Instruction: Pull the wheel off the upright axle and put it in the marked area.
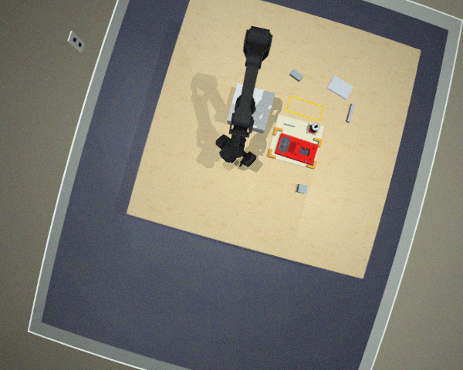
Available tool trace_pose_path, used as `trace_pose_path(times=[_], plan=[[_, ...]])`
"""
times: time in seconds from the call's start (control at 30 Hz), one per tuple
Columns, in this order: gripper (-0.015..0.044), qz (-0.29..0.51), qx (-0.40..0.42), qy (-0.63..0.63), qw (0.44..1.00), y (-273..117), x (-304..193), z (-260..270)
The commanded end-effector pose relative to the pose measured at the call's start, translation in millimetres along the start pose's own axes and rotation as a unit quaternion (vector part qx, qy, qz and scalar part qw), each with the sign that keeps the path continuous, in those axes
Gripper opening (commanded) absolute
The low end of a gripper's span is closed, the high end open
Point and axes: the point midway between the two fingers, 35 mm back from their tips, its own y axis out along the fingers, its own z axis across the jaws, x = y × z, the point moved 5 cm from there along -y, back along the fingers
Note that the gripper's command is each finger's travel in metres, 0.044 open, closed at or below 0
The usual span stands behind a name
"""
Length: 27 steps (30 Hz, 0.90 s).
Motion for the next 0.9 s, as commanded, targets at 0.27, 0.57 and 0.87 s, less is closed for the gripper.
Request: trace_pose_path(times=[0.27, 0.57, 0.87], plan=[[0.0300, 0.064, 0.039, -0.141, 0.987, -7.9, -5.7, 61.9], [0.0300, 0.126, 0.078, -0.308, 0.940, -25.2, -35.6, 134.3], [0.0300, 0.171, 0.114, -0.476, 0.855, -53.9, -90.1, 197.3]])
